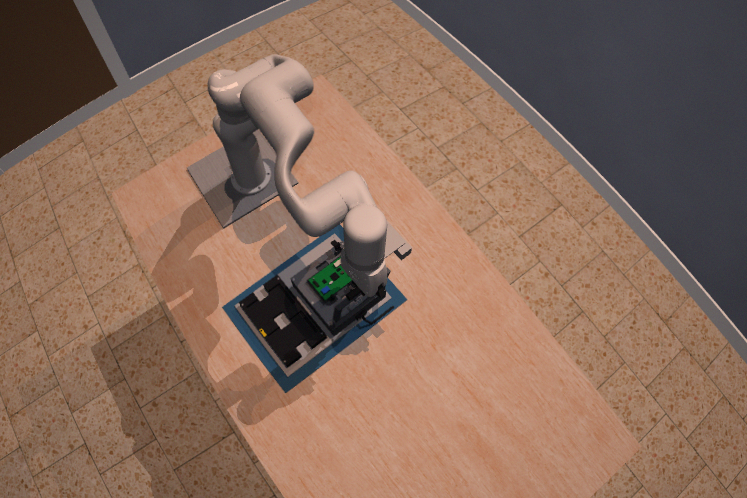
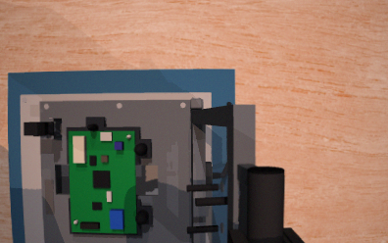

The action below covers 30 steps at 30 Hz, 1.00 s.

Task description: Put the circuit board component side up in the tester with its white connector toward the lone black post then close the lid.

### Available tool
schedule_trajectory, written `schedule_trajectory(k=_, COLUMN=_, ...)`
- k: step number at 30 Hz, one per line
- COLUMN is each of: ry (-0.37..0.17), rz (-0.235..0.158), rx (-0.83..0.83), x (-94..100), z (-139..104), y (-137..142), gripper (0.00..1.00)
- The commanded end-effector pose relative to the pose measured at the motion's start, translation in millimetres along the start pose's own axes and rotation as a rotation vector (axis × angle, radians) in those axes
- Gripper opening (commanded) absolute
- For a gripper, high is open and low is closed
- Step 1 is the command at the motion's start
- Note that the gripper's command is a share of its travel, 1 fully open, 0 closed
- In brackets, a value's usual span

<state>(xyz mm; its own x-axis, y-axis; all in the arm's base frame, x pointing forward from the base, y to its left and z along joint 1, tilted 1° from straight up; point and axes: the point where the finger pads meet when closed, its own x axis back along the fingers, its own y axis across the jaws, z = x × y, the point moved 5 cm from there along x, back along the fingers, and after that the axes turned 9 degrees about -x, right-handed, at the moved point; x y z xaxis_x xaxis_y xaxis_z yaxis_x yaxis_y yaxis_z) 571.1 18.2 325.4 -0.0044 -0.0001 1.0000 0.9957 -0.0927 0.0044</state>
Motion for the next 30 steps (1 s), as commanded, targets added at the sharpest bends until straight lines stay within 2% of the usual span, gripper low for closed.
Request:
schedule_trajectory(k=1, ry=0.0, rz=-0.003, rx=0.0, x=2.0, z=-0.6, y=-3.4, gripper=0.0)
schedule_trajectory(k=30, ry=0.0, rz=-0.003, rx=0.0, x=3.6, z=-5.0, y=-31.4, gripper=0.0)
